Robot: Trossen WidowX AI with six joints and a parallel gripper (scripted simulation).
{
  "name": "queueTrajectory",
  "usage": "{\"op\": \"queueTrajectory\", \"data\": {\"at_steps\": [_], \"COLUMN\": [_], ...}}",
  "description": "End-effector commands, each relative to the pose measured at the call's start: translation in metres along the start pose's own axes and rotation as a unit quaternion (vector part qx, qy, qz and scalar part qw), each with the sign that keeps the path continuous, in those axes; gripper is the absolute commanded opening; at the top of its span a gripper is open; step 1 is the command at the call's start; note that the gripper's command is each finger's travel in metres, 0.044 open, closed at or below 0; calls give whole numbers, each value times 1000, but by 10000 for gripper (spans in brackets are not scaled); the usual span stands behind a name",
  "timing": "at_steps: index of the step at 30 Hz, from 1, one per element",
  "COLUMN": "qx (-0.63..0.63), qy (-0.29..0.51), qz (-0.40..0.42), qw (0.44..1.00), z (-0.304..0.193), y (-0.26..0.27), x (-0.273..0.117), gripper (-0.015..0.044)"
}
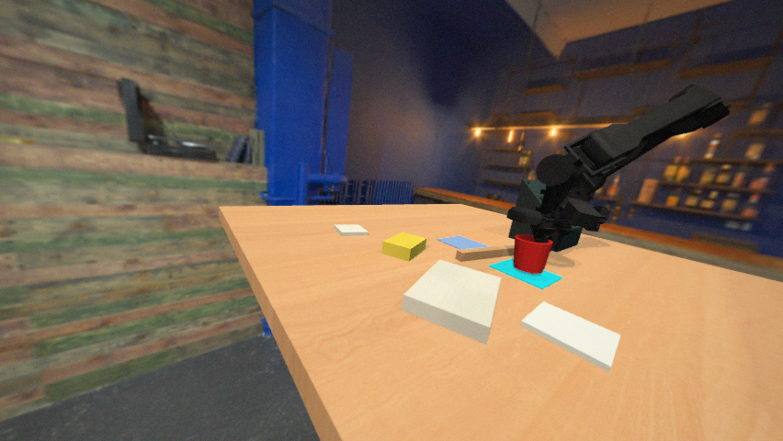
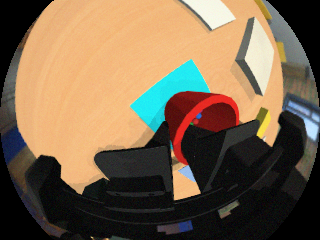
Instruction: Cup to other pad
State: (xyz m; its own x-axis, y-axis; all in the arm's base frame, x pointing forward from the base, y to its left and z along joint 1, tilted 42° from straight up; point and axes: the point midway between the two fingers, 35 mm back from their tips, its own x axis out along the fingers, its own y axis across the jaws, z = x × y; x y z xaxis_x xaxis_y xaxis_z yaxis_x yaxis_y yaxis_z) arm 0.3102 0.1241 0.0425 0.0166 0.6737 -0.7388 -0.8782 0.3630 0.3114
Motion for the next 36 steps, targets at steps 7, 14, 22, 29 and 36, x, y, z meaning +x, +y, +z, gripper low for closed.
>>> {"op": "queueTrajectory", "data": {"at_steps": [7,14,22,29,36], "qx": [0,0,0,1,2], "qy": [0,0,0,1,2], "qz": [1,1,1,1,2], "qw": [1000,1000,1000,1000,1000], "z": [0,0,0,0,-1], "y": [0,0,0,0,-1], "x": [1,1,1,-5,-15], "gripper": [0,0,128,128,128]}}
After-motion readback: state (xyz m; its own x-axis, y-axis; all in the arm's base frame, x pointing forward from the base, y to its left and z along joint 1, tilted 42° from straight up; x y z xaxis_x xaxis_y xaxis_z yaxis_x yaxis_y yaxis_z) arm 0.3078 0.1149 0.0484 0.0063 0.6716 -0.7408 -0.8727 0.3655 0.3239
